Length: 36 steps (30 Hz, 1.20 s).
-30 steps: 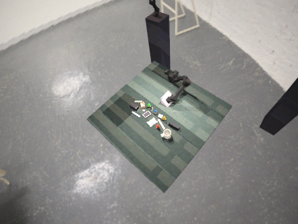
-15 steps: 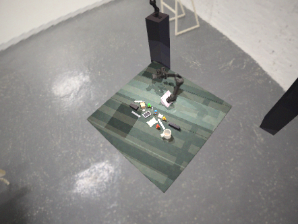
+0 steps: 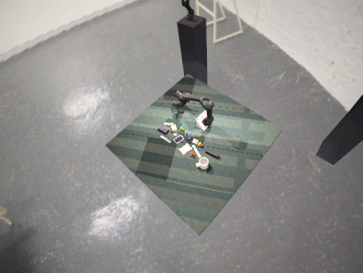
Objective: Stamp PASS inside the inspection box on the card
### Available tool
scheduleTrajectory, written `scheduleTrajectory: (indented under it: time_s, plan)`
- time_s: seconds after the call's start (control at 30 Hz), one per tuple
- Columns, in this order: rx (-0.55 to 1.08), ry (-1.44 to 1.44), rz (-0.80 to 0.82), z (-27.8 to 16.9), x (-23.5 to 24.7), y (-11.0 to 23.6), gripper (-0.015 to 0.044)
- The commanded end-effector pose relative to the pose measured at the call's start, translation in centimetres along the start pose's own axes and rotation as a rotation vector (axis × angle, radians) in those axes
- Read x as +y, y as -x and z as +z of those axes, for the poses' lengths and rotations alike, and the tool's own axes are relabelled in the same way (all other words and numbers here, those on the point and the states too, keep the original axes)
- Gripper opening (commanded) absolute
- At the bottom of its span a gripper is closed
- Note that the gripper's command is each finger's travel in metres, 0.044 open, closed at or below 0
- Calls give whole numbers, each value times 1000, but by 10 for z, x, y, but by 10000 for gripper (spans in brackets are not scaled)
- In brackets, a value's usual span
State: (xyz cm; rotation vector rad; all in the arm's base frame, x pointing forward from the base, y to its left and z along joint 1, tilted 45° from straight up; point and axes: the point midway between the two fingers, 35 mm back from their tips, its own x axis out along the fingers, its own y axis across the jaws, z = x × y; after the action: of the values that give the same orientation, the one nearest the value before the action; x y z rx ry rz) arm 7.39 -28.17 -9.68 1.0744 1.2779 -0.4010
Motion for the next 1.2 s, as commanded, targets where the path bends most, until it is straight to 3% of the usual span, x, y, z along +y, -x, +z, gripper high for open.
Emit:
scheduleTrajectory:
  time_s: [0.0, 0.27, 1.17]
  plan:
    - [159, 303, 88, 3, 63, -8, 224]
    - [423, 782, 273, -18, 166, -13, 224]
    - [428, 792, 279, -32, 177, -39, 224]
